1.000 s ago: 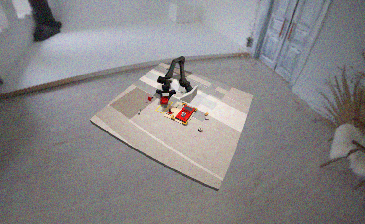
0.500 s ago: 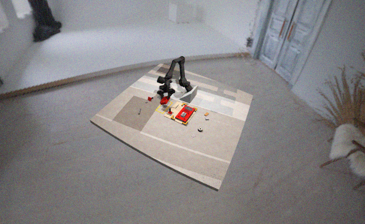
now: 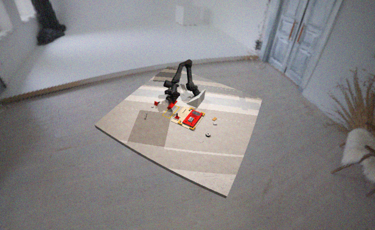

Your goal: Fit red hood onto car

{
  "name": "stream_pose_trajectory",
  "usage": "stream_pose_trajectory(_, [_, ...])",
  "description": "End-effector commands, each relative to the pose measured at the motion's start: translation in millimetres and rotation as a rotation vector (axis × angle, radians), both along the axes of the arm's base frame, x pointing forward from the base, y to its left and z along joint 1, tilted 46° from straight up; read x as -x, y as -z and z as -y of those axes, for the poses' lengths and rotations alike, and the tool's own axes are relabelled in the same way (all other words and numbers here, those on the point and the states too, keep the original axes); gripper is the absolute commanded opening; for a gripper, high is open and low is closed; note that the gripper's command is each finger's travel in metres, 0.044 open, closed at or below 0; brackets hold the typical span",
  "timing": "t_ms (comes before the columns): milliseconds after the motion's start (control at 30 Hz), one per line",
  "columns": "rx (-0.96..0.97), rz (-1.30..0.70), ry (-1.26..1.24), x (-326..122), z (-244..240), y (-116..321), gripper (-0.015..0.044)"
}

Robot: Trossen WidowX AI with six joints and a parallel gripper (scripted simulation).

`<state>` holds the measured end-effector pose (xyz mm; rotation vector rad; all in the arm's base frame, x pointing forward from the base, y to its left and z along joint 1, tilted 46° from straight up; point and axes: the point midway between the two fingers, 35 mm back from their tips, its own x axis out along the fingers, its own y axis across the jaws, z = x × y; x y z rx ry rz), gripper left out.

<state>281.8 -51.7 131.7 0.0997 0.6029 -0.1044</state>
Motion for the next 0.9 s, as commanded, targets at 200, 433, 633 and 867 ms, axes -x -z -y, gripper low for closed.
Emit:
stream_pose_trajectory(200, [-0.249, 0.025, 0.172, -0.2, -0.1, -0.7, 0.0])
stream_pose_trajectory(433, [-0.41, 0.039, 0.283, -0.2, -0.1, -0.7, 0.0])
stream_pose_trajectory(633, [-0.548, 0.05, 0.379, -0.2, -0.1, -0.7, 0.0])
stream_pose_trajectory(867, [-0.655, 0.059, 0.453, 0.0, 0.5, -0.2, 0.0])
